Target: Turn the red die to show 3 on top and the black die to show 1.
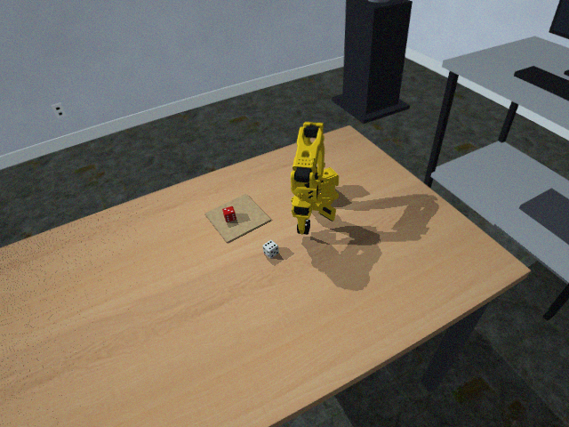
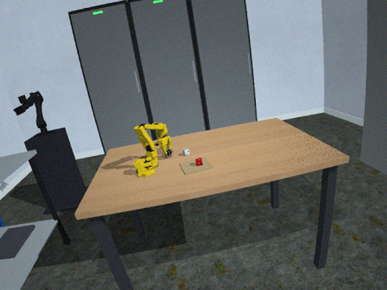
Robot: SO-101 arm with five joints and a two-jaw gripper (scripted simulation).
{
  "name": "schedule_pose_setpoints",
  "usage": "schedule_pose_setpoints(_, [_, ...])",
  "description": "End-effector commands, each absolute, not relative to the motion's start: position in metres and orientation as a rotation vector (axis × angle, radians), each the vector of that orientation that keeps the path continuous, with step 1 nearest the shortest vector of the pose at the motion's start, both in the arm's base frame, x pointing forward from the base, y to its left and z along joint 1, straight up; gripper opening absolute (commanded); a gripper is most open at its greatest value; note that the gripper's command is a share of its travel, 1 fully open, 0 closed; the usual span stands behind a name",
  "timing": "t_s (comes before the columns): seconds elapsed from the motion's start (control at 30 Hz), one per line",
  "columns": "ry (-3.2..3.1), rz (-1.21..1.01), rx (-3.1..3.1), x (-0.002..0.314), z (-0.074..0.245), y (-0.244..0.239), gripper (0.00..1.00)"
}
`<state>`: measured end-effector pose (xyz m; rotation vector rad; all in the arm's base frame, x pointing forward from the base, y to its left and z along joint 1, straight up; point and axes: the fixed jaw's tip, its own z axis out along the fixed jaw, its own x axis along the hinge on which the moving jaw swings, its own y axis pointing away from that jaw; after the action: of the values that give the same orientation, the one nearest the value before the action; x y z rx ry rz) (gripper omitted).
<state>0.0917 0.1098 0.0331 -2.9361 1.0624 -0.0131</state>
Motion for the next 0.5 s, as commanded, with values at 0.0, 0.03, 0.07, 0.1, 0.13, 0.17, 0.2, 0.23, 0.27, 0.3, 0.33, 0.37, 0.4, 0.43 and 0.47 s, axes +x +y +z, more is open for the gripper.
schedule_pose_setpoints(0.0, [1.059,-0.019,-2.921,0.0919,0.0335,0.1124,0.0])
schedule_pose_setpoints(0.03, [1.059,-0.019,-2.921,0.0919,0.0329,0.1125,0.0])
schedule_pose_setpoints(0.07, [1.059,-0.019,-2.921,0.0919,0.0323,0.1125,0.0])
schedule_pose_setpoints(0.1, [1.059,-0.019,-2.921,0.0919,0.0316,0.1125,0.0])
schedule_pose_setpoints(0.13, [1.059,-0.019,-2.921,0.0919,0.0308,0.1125,0.0])
schedule_pose_setpoints(0.17, [1.059,-0.019,-2.921,0.0919,0.0301,0.1125,0.0])
schedule_pose_setpoints(0.2, [1.059,-0.019,-2.921,0.092,0.0295,0.1125,0.0])
schedule_pose_setpoints(0.23, [1.059,-0.019,-2.921,0.092,0.0289,0.1125,0.0])
schedule_pose_setpoints(0.27, [1.059,-0.019,-2.921,0.092,0.0285,0.1125,0.0])
schedule_pose_setpoints(0.3, [1.059,-0.019,-2.921,0.092,0.0283,0.1125,0.0])
schedule_pose_setpoints(0.33, [1.059,-0.019,-2.921,0.092,0.0282,0.1125,0.0])
schedule_pose_setpoints(0.37, [1.059,-0.019,-2.921,0.092,0.0282,0.1125,0.0])
schedule_pose_setpoints(0.4, [1.059,-0.019,-2.921,0.092,0.0282,0.1125,0.0])
schedule_pose_setpoints(0.43, [1.059,-0.019,-2.921,0.092,0.0282,0.1125,0.0])
schedule_pose_setpoints(0.47, [1.059,-0.019,-2.921,0.092,0.0282,0.1125,0.0])
